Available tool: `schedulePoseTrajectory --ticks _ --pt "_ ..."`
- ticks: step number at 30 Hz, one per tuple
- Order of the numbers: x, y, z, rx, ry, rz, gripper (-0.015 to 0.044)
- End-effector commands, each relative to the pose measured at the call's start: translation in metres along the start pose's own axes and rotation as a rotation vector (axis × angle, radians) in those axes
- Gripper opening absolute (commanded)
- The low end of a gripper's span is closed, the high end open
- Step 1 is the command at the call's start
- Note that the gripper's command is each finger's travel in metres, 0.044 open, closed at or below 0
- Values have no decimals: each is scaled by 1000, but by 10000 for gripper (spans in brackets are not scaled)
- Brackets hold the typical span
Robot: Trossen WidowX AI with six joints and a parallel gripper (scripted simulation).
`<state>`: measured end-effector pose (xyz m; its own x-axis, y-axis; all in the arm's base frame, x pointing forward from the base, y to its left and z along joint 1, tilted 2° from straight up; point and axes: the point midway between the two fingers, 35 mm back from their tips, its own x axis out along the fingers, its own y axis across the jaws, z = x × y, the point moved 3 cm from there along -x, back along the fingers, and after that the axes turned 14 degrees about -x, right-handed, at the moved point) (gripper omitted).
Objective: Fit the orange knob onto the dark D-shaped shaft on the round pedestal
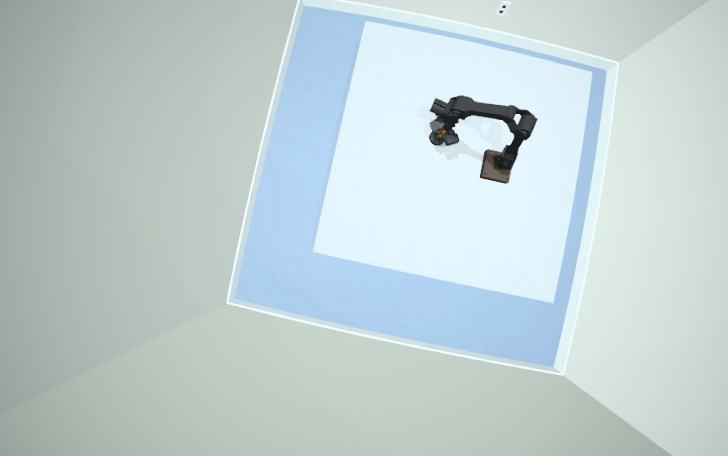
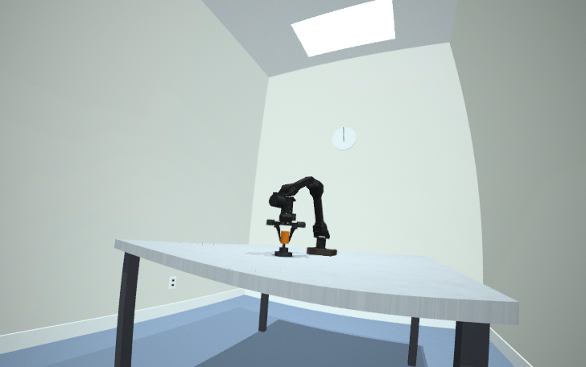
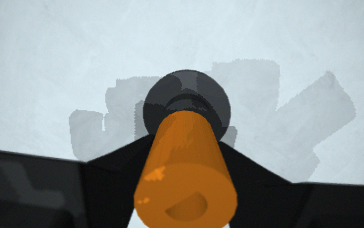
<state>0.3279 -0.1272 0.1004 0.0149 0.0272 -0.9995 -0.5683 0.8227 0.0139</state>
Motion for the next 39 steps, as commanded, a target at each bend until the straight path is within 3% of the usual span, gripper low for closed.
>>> schedulePoseTrajectory --ticks 1,6,39 --pt "-3 -1 0 -53 0 -4 0" --pt "-3 -3 2 -209 1 -4 0" --pt "-2 -2 1 -209 1 -4 0"
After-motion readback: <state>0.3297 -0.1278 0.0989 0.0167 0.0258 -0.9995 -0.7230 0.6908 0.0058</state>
